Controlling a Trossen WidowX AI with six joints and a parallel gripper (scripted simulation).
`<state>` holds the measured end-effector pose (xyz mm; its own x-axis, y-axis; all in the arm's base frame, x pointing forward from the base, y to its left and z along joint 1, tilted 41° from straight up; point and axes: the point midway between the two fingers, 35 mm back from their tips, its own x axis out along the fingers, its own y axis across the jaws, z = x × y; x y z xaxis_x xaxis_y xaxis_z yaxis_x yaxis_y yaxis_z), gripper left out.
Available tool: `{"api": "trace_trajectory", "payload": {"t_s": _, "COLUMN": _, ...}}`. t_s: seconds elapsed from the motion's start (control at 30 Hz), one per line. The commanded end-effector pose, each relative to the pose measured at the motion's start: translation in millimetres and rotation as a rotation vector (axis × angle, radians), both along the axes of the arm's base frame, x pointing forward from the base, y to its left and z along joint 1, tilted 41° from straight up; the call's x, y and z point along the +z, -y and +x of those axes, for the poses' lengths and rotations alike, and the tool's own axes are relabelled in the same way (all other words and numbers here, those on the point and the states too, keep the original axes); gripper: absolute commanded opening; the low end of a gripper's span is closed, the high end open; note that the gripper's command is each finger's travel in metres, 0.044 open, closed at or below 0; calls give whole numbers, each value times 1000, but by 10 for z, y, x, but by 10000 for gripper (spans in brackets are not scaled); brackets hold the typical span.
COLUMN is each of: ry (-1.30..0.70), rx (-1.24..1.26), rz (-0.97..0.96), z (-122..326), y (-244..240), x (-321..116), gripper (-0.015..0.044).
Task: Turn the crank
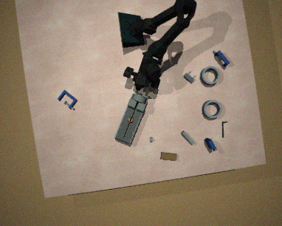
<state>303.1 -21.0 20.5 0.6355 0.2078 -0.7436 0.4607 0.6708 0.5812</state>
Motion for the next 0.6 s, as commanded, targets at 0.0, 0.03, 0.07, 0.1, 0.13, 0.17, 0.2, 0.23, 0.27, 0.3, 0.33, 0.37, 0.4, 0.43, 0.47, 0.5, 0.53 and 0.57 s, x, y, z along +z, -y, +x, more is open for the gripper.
{"api": "trace_trajectory", "payload": {"t_s": 0.0, "ry": -20, "rx": -3, "rz": 1, "z": -20, "y": -22, "x": -91, "gripper": 0}}
{"api": "trace_trajectory", "payload": {"t_s": 0.03, "ry": -20, "rx": -3, "rz": 1, "z": -21, "y": -27, "x": -99, "gripper": 0}}
{"api": "trace_trajectory", "payload": {"t_s": 0.07, "ry": -20, "rx": -3, "rz": 1, "z": -22, "y": -32, "x": -107, "gripper": 0}}
{"api": "trace_trajectory", "payload": {"t_s": 0.1, "ry": -20, "rx": -3, "rz": 1, "z": -23, "y": -38, "x": -116, "gripper": 0}}
{"api": "trace_trajectory", "payload": {"t_s": 0.13, "ry": -20, "rx": -3, "rz": 1, "z": -23, "y": -44, "x": -125, "gripper": 0}}
{"api": "trace_trajectory", "payload": {"t_s": 0.17, "ry": -20, "rx": -3, "rz": 1, "z": -24, "y": -51, "x": -134, "gripper": 0}}
{"api": "trace_trajectory", "payload": {"t_s": 0.2, "ry": -20, "rx": -3, "rz": 1, "z": -24, "y": -59, "x": -143, "gripper": 0}}
{"api": "trace_trajectory", "payload": {"t_s": 0.23, "ry": -20, "rx": -3, "rz": 1, "z": -24, "y": -67, "x": -152, "gripper": 0}}
{"api": "trace_trajectory", "payload": {"t_s": 0.27, "ry": -20, "rx": -3, "rz": 2, "z": -23, "y": -76, "x": -161, "gripper": 0}}
{"api": "trace_trajectory", "payload": {"t_s": 0.3, "ry": -20, "rx": -3, "rz": 2, "z": -23, "y": -85, "x": -171, "gripper": 0}}
{"api": "trace_trajectory", "payload": {"t_s": 0.33, "ry": -20, "rx": -3, "rz": 2, "z": -22, "y": -96, "x": -180, "gripper": 0}}
{"api": "trace_trajectory", "payload": {"t_s": 0.37, "ry": -20, "rx": -3, "rz": 2, "z": -21, "y": -106, "x": -189, "gripper": 0}}
{"api": "trace_trajectory", "payload": {"t_s": 0.4, "ry": -20, "rx": -3, "rz": 2, "z": -19, "y": -118, "x": -198, "gripper": 0}}
{"api": "trace_trajectory", "payload": {"t_s": 0.43, "ry": -20, "rx": -3, "rz": 2, "z": -18, "y": -130, "x": -206, "gripper": 0}}
{"api": "trace_trajectory", "payload": {"t_s": 0.47, "ry": -20, "rx": -3, "rz": 2, "z": -15, "y": -143, "x": -214, "gripper": 0}}
{"api": "trace_trajectory", "payload": {"t_s": 0.5, "ry": -20, "rx": -3, "rz": 2, "z": -13, "y": -157, "x": -222, "gripper": 0}}
{"api": "trace_trajectory", "payload": {"t_s": 0.53, "ry": -20, "rx": -3, "rz": 2, "z": -9, "y": -170, "x": -229, "gripper": 0}}
{"api": "trace_trajectory", "payload": {"t_s": 0.57, "ry": -19, "rx": -3, "rz": 2, "z": -6, "y": -185, "x": -236, "gripper": 0}}
